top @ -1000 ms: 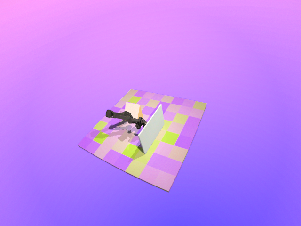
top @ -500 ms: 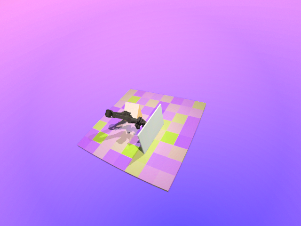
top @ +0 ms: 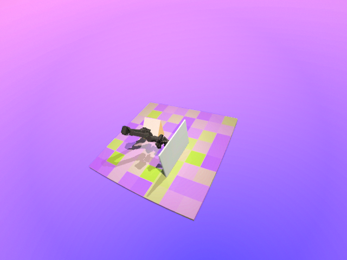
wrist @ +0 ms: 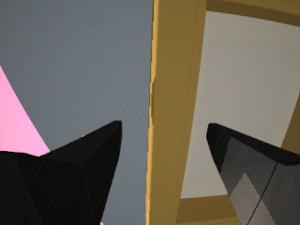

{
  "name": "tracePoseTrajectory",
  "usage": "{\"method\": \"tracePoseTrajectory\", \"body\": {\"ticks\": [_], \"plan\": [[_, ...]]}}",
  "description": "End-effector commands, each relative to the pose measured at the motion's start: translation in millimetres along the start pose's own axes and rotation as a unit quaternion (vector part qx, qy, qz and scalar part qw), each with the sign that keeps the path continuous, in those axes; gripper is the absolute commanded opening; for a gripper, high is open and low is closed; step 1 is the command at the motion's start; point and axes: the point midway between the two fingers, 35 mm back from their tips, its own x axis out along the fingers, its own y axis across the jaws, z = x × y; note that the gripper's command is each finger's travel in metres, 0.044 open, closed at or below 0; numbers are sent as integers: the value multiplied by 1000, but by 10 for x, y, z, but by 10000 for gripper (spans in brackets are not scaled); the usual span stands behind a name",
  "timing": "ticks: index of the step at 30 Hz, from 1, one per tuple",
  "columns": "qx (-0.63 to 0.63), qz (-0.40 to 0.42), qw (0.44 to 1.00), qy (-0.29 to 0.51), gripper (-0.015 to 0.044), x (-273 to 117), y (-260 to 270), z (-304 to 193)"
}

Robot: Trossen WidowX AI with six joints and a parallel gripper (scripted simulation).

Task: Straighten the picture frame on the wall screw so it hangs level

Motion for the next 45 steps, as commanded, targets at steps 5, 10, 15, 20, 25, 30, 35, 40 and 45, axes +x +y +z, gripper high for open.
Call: {"method": "tracePoseTrajectory", "body": {"ticks": [5, 10, 15, 20, 25, 30, 35, 40, 45], "plan": [[-3, 0, 1000, -2, 103, 1, 6, 10], [-3, 0, 1000, -2, 69, 1, 6, 10], [-3, 0, 1000, -2, 16, 1, 6, 10], [-3, 0, 1000, -2, 0, 1, 6, 10], [-3, 0, 1000, -2, 0, 1, 9, 7], [-3, 0, 1000, -2, 0, 1, 22, 5], [-3, 0, 1000, -2, 0, 1, 39, 5], [-3, 0, 1000, -2, 0, 1, 55, 5], [-3, 0, 1000, -2, 0, 1, 72, 4]]}}
